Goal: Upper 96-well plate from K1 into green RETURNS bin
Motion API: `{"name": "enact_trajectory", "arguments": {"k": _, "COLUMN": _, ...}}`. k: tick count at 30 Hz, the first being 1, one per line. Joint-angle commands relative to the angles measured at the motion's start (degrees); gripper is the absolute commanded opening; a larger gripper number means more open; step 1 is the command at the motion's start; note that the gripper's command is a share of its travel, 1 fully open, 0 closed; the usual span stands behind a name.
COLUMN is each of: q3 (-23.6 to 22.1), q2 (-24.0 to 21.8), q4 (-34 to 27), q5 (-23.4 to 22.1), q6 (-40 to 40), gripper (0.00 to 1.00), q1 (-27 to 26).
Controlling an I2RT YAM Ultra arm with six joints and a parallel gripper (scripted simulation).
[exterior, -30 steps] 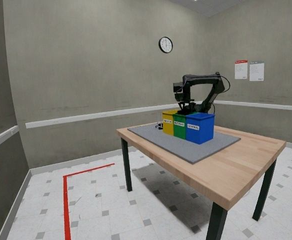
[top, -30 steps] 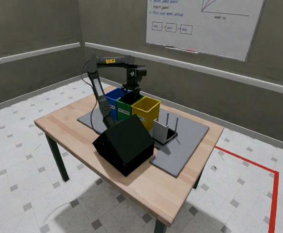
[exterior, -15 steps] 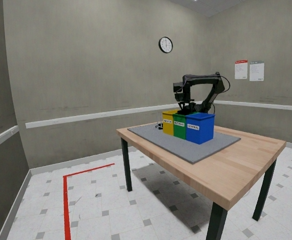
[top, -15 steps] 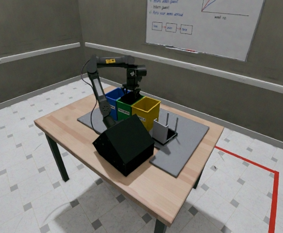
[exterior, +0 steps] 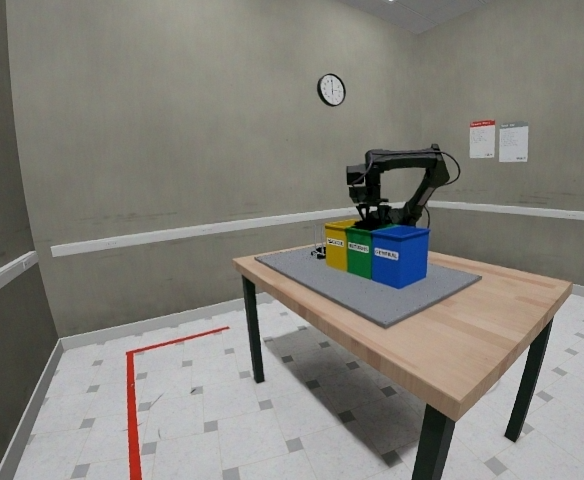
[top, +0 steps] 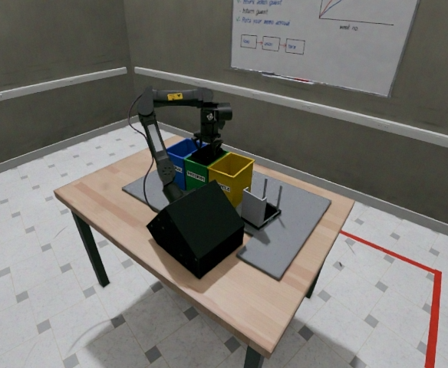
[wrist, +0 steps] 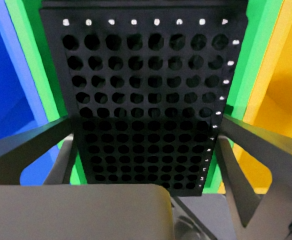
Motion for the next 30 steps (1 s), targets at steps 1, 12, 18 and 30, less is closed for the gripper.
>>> {"name": "enact_trajectory", "arguments": {"k": 1, "q3": -1.1, "q2": -1.4, "q4": 1.6, "q5": -1.1, "q6": 0.9, "gripper": 0.0, "q1": -0.4}}
{"name": "enact_trajectory", "arguments": {"k": 12, "q3": -1.3, "q2": -1.9, "q4": 3.2, "q5": -1.4, "q6": 2.0, "gripper": 0.0, "q1": 0.3}}
{"name": "enact_trajectory", "arguments": {"k": 18, "q3": -2.5, "q2": -2.1, "q4": 4.3, "q5": -1.7, "q6": 2.8, "gripper": 0.0, "q1": 0.7}}
{"name": "enact_trajectory", "arguments": {"k": 30, "q3": -4.4, "q2": -2.5, "q4": 6.2, "q5": -2.1, "q6": 4.1, "gripper": 0.0, "q1": 2.1}}
